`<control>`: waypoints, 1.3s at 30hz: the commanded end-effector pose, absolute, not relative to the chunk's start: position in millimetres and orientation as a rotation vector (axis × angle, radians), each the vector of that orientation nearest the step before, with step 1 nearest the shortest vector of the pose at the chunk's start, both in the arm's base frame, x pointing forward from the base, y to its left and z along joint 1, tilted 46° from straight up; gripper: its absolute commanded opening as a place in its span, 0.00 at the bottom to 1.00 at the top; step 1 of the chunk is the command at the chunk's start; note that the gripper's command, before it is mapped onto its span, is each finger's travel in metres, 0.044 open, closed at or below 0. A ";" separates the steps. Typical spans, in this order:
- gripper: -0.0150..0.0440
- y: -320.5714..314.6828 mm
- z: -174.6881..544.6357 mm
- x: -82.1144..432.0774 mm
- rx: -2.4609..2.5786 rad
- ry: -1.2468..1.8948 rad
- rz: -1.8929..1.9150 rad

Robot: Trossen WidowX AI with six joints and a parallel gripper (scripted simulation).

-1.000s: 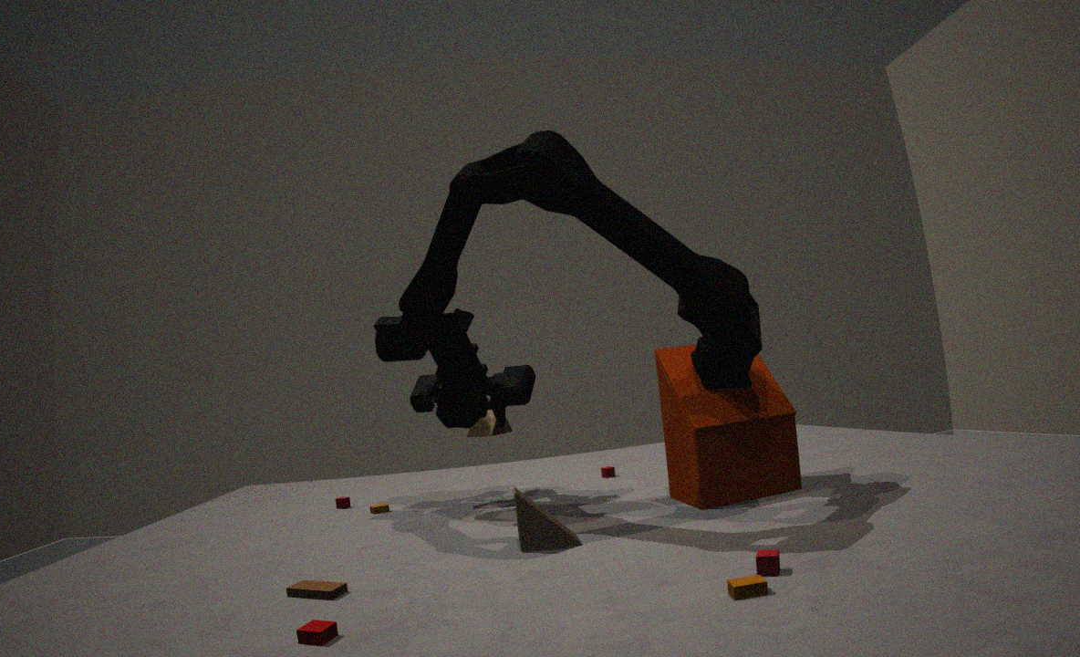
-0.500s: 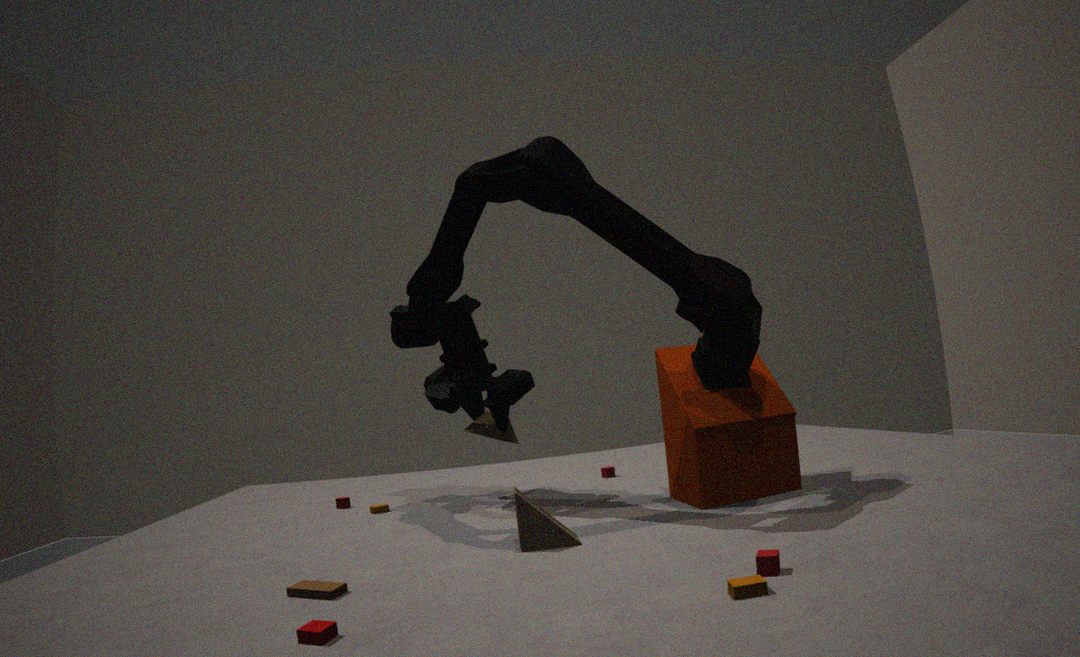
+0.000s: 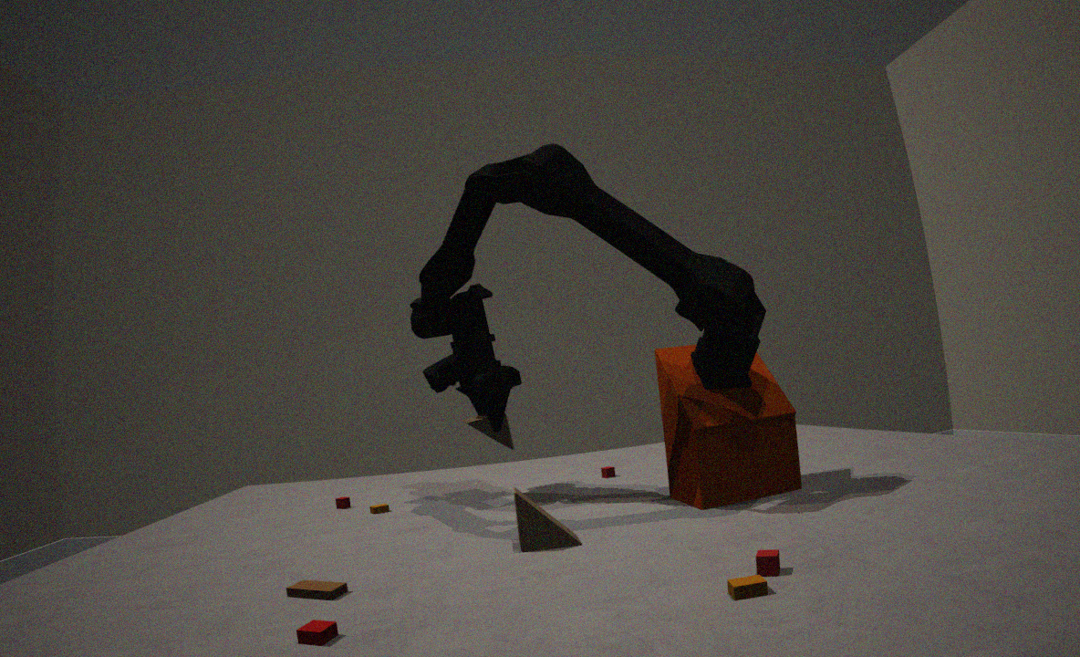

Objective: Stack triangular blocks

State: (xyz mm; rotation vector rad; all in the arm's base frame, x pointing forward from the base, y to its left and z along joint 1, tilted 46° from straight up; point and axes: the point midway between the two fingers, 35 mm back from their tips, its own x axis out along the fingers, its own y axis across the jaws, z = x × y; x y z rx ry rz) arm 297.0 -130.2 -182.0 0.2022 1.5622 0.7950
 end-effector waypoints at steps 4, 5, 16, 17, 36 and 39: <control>0.25 -134.9 -183.3 296.6 0.441 1.551 0.698; 0.25 -135.9 -183.0 296.8 0.477 1.548 0.683; 0.25 -137.7 -174.9 299.2 0.603 1.536 0.629; 0.25 -136.2 -170.3 300.3 0.603 1.536 0.628; 0.25 -100.3 -84.4 309.1 0.601 1.539 0.619; 0.25 -93.2 -71.5 308.6 0.601 1.539 0.618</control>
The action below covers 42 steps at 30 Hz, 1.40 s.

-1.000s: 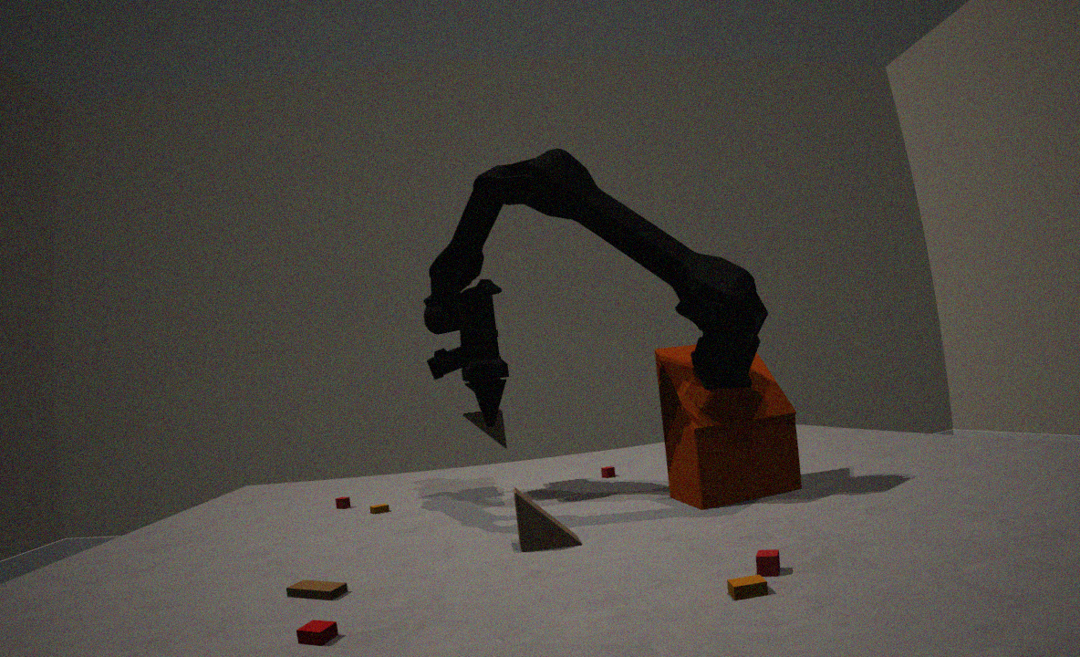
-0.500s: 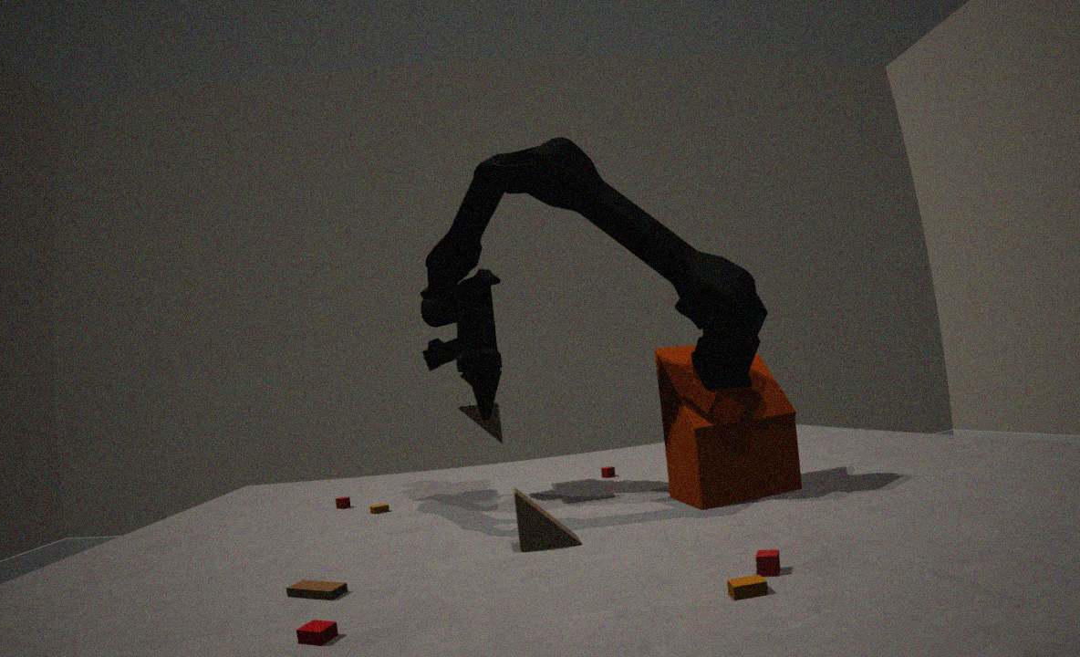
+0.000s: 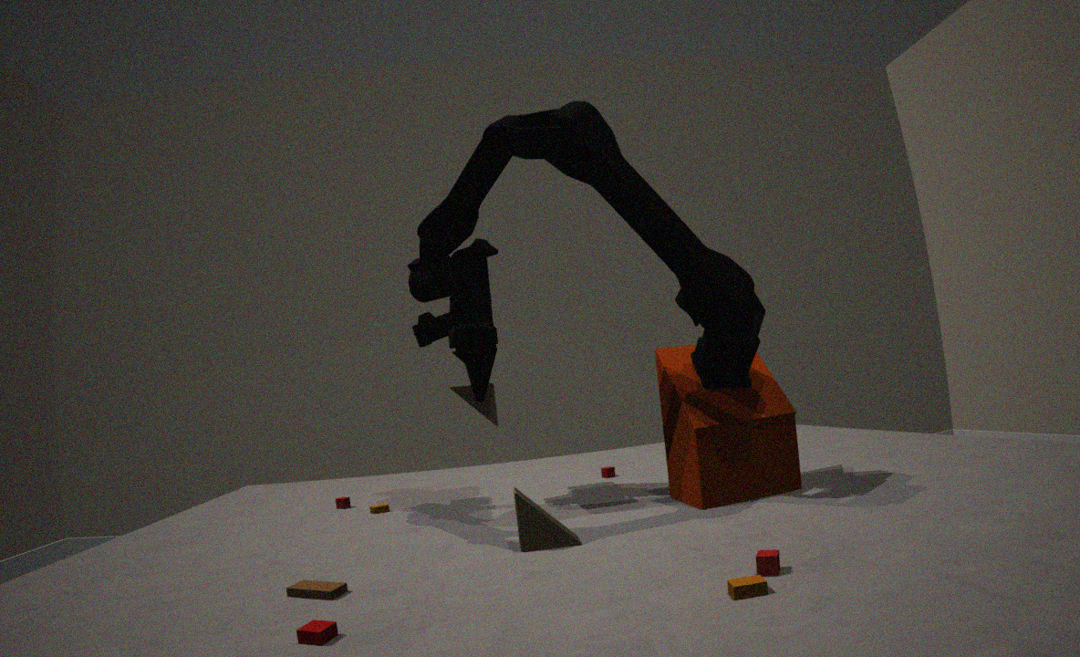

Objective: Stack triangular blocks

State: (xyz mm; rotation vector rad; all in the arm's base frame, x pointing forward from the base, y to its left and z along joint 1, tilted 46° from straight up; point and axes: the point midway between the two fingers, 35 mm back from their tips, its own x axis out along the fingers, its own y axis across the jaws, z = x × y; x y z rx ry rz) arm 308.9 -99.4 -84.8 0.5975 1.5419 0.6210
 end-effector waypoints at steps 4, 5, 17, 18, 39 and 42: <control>0.25 -83.4 -54.7 307.0 0.601 1.540 0.617; 0.25 -80.8 -50.5 306.4 0.601 1.540 0.617; 0.25 -48.5 -3.6 294.0 0.603 1.540 0.616; 0.25 -45.7 0.1 292.5 0.603 1.540 0.616; 0.25 11.8 63.0 247.2 0.611 1.541 0.625; 0.25 19.3 69.6 239.1 0.612 1.541 0.627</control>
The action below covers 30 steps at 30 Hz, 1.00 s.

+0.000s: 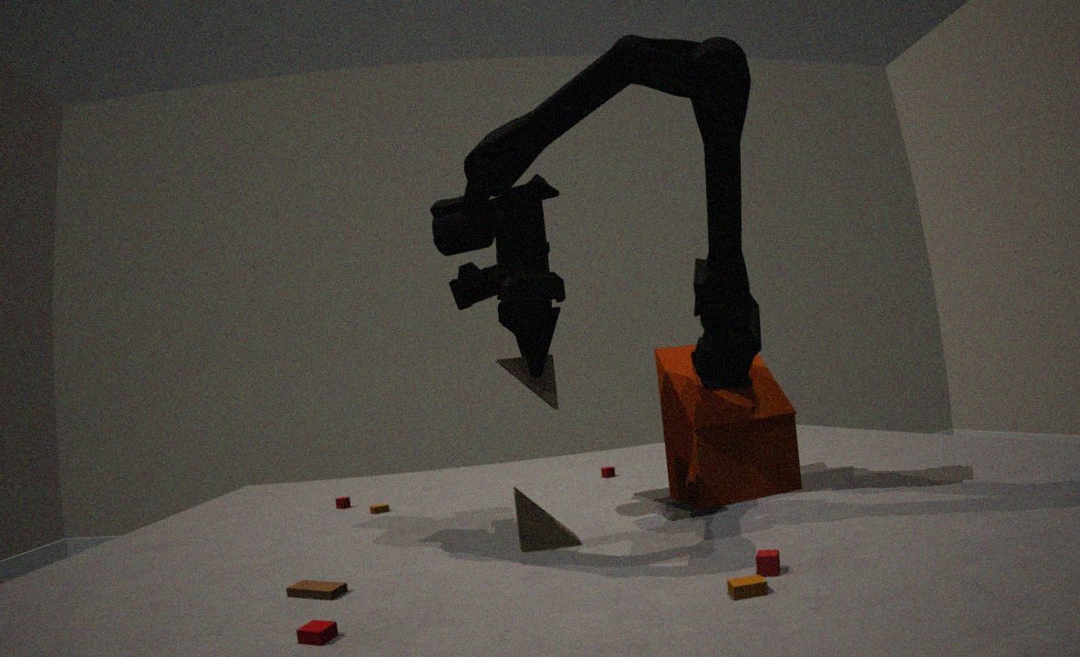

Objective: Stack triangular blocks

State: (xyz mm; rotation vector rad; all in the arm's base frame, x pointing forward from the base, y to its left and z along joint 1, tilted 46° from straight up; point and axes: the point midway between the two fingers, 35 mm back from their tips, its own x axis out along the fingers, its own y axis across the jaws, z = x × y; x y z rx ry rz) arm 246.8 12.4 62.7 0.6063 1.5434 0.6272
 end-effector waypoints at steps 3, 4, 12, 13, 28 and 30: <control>0.25 26.6 75.6 230.6 0.614 1.542 0.629; 0.25 29.0 77.5 227.7 0.614 1.542 0.630; 0.25 47.3 90.2 203.2 0.619 1.543 0.637; 0.25 49.4 91.4 200.0 0.620 1.543 0.638; 0.25 84.1 59.1 214.2 0.616 1.542 0.634; 0.25 91.1 53.2 216.6 0.617 1.541 0.636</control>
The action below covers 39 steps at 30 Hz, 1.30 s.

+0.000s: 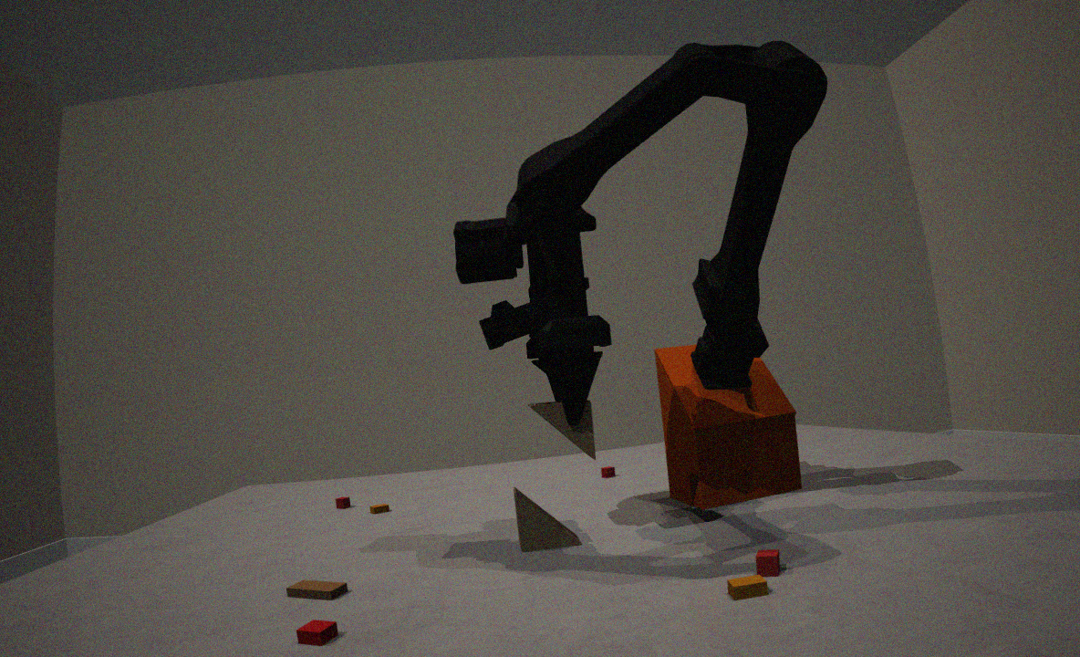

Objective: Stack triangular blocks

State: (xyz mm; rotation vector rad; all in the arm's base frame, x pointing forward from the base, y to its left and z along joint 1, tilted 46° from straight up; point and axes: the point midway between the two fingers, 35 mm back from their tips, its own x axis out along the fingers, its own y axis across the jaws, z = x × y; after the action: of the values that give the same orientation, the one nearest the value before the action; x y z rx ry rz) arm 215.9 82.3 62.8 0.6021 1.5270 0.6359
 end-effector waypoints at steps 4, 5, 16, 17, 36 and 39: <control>0.25 105.0 42.7 220.0 0.621 1.540 0.642; 0.25 106.8 41.4 220.3 0.622 1.540 0.643; 0.25 129.1 22.7 227.3 0.623 1.540 0.644; 0.25 129.2 22.9 227.1 0.623 1.540 0.644; 0.25 129.9 22.8 225.5 0.633 1.540 0.651; 0.25 130.0 22.6 225.4 0.635 1.541 0.651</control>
State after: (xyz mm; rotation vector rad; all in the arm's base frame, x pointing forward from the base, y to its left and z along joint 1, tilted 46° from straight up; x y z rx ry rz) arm 225.8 129.5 23.5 0.6254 1.5360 0.6521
